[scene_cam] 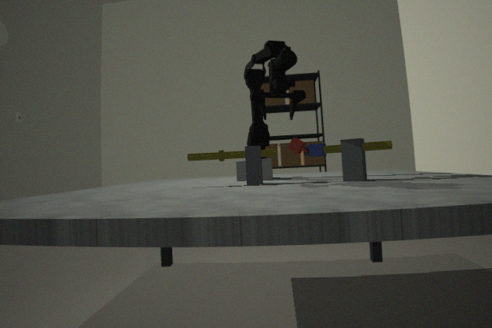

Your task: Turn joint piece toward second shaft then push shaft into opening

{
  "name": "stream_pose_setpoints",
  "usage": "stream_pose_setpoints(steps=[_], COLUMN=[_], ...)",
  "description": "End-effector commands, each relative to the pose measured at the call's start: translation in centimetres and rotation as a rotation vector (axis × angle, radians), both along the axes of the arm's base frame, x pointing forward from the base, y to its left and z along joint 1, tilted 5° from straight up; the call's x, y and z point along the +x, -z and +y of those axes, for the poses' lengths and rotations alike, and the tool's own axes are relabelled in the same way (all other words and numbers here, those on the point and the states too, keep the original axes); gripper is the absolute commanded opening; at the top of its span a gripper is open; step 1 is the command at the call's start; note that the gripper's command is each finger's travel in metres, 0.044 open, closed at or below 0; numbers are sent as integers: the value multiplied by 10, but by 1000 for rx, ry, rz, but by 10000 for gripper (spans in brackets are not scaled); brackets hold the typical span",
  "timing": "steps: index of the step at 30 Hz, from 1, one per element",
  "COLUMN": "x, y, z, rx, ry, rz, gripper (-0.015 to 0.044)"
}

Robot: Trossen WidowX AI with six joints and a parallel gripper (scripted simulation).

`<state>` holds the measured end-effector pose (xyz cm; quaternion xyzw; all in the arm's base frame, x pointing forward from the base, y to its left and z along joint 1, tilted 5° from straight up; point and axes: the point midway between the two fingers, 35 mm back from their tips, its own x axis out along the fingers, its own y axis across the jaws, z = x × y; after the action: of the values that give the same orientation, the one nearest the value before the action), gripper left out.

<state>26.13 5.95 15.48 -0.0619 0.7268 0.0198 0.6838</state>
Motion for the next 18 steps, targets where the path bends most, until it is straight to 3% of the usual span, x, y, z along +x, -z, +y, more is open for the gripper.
stream_pose_setpoints(steps=[1,18], x=[-1,0], y=[4,15], z=[1,2], rx=[-15,-42], ry=[-121,-668], rz=[29,140], gripper=[440,440])
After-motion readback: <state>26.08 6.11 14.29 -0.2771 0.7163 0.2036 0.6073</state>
